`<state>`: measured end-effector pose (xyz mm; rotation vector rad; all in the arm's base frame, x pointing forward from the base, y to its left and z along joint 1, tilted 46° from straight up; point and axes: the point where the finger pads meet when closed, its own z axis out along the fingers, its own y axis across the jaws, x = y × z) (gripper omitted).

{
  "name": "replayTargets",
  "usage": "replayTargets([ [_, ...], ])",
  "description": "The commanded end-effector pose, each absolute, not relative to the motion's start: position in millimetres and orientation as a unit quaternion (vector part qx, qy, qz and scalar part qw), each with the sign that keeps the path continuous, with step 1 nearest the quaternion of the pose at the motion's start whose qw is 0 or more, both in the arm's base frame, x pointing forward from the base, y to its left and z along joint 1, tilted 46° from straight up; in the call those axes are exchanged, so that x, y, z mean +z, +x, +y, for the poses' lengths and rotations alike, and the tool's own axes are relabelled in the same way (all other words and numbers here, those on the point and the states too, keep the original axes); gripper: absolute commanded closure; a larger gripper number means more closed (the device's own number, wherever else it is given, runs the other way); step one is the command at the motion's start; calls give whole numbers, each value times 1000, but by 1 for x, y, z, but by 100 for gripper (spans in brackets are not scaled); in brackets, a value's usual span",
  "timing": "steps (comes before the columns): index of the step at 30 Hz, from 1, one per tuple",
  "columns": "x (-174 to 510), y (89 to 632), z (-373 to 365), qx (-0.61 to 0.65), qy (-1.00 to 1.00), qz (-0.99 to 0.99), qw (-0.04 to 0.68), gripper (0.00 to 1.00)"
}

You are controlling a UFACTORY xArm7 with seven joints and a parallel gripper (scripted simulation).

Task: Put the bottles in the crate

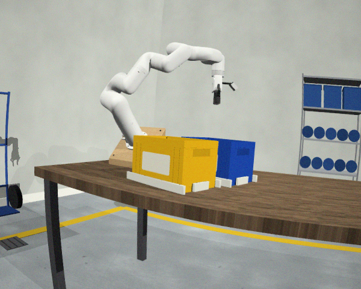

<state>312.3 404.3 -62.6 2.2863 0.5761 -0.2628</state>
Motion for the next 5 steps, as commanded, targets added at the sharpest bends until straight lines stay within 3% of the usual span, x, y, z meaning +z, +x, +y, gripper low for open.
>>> replayTargets([
  [1,-61,312,406,-101,894,226,373,35],
  [5,-61,312,406,-101,894,226,373,35],
])
